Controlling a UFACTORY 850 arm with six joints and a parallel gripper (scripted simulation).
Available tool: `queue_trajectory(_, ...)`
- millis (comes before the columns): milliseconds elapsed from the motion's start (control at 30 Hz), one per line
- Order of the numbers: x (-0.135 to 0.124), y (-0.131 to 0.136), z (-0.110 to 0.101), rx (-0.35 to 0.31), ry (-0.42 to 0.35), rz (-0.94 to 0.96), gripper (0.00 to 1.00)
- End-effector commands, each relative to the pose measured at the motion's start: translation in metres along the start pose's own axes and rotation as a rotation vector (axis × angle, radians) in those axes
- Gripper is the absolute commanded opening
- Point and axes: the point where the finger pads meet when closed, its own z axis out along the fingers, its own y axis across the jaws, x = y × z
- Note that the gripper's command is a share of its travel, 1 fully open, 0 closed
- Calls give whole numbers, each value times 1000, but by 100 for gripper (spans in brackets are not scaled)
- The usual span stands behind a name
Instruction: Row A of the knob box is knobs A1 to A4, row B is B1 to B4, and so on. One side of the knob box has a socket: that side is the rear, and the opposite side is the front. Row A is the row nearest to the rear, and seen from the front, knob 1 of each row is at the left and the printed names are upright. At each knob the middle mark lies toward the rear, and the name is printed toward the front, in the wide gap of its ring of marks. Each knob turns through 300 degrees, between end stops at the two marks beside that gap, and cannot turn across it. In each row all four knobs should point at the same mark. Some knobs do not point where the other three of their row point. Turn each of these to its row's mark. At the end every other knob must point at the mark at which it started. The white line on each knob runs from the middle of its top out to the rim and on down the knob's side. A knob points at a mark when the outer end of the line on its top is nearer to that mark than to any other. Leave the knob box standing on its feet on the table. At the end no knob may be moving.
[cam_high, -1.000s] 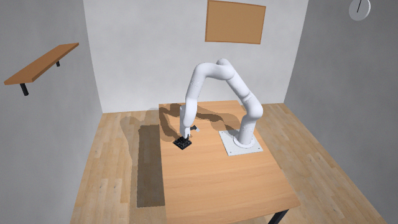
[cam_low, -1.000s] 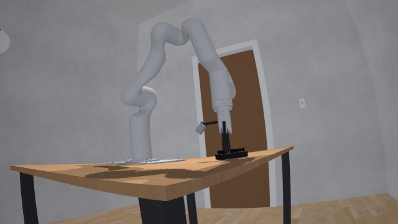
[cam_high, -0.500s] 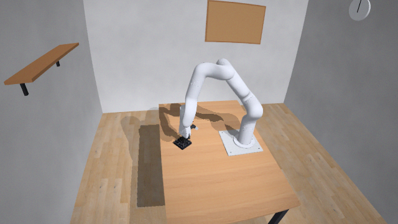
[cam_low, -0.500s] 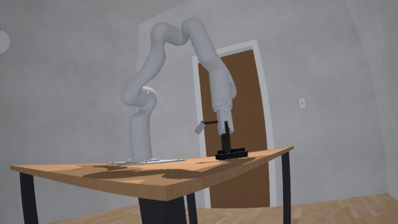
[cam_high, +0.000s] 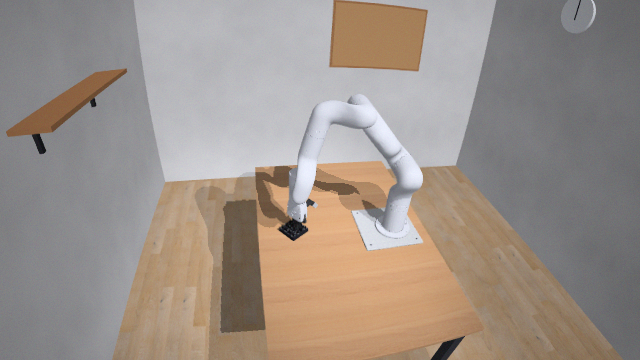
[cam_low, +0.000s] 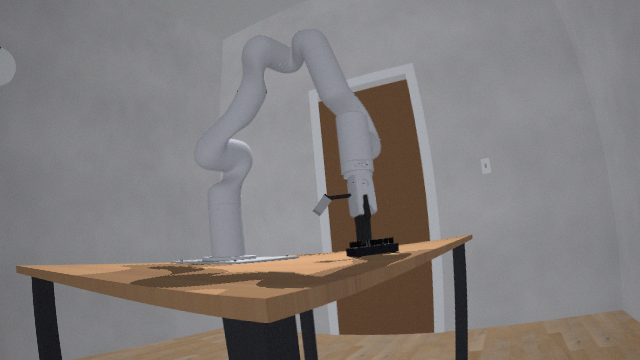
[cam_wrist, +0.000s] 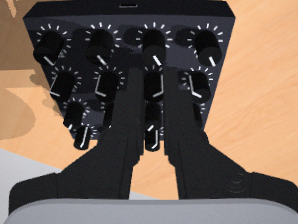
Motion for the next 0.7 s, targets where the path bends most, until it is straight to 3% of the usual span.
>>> queue_trajectory(0,-1,-1,-1,0,-2,-9,8)
queue_trajectory(567,-1,-1,-1,0,-2,-11,8)
queue_trajectory(600,-1,-1,-1,0,-2,-11,19)
queue_trajectory(667,-1,-1,-1,0,-2,-11,19)
